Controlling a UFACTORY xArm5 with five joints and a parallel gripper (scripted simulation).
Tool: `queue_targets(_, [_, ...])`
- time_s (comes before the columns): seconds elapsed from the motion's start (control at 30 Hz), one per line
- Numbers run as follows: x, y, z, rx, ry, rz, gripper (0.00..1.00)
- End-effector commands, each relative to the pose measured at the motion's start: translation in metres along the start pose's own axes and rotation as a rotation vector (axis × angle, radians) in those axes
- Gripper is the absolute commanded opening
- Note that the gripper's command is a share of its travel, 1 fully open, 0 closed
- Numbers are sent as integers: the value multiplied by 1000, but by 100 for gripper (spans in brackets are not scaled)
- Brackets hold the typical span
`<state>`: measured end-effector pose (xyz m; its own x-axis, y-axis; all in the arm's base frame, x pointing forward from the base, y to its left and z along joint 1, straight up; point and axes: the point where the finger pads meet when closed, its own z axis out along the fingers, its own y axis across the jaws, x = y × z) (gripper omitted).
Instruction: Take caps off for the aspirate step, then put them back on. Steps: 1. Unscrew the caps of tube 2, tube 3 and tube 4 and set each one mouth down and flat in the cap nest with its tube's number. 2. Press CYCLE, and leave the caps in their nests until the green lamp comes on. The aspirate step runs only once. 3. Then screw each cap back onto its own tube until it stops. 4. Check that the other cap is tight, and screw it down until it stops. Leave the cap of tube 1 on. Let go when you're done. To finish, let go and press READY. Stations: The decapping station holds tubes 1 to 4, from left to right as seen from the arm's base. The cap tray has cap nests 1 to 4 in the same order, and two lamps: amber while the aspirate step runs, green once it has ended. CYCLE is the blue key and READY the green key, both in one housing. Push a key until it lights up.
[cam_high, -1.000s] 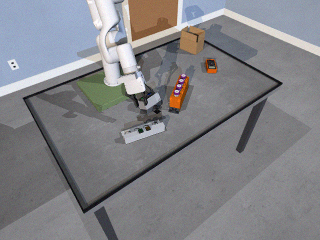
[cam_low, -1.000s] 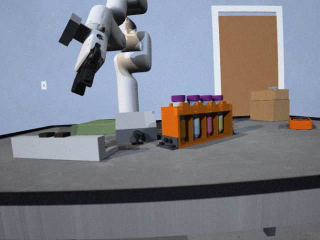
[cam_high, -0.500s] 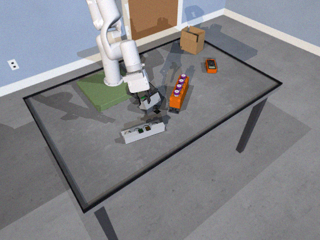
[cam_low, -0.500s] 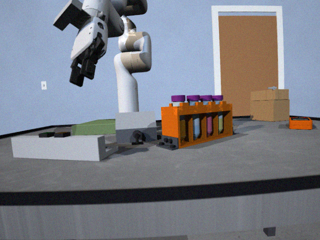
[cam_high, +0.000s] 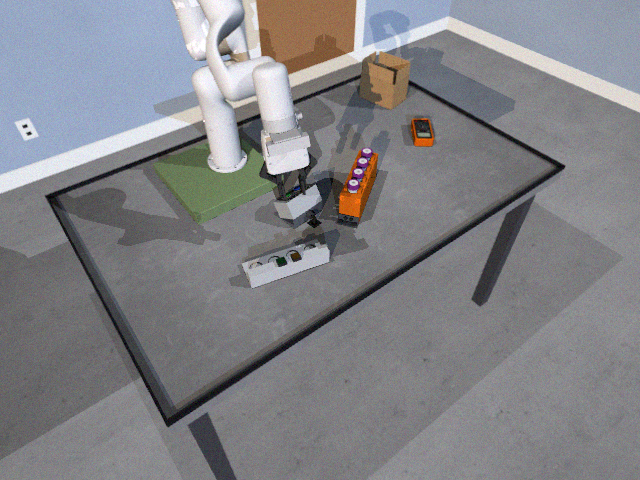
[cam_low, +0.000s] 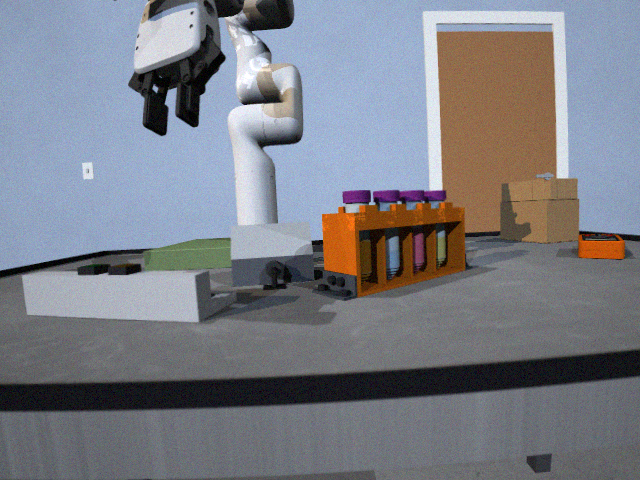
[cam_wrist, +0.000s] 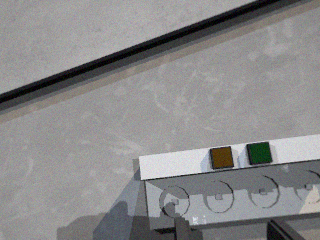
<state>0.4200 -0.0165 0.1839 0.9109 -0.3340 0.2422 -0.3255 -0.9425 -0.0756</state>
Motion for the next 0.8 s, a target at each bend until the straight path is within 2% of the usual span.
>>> queue_targets(0.0, [2, -6, -19, -21, -93, -110, 46])
queue_targets(0.03, [2, -6, -19, -21, -93, -110, 46])
queue_targets(0.1, [1, -8, -28, -27, -130, -165, 46])
queue_targets(0.2, [1, -8, -30, -27, -132, -168, 46])
queue_targets(0.37, [-3, -12, -53, -33, -210, -280, 46])
queue_targets(0.43, [-4, -13, -56, -33, -212, -283, 46])
queue_targets(0.7, [-33, -47, -17, -18, -216, -401, 46])
queue_targets(0.77, [-33, -47, -17, -18, -216, -401, 46])
